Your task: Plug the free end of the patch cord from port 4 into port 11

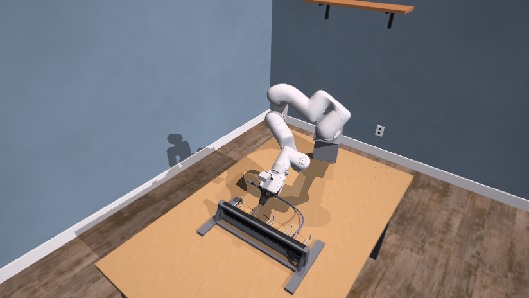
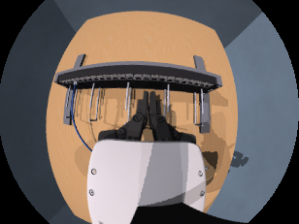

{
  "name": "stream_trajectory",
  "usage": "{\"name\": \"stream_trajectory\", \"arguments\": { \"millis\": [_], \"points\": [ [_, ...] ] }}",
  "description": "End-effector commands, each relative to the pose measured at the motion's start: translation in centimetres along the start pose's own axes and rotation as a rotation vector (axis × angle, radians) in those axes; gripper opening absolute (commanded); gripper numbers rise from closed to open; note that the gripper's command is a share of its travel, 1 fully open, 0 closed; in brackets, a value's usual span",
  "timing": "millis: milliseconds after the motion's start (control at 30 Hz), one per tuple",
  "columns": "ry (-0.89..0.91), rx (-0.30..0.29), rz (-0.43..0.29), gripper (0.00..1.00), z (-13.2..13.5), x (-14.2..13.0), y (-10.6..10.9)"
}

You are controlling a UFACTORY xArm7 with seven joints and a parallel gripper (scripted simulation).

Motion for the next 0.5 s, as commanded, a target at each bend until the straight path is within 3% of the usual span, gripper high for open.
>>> {"name": "stream_trajectory", "arguments": {
  "millis": [0,467],
  "points": [
    [0.003,0.003,0.002,0.0,0.1,0.0,4.2],
    [0.003,0.003,0.002,0.0,0.1,0.0,10.7]
  ]
}}
Point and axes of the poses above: the point where the finger pads meet when closed, its own y axis back along the fingers, its own z axis across the jaws, x = y × z, the point moved 7 cm from there along y, back along the fingers, and after that the axes turned 10 degrees about y, right-handed, at the moved point
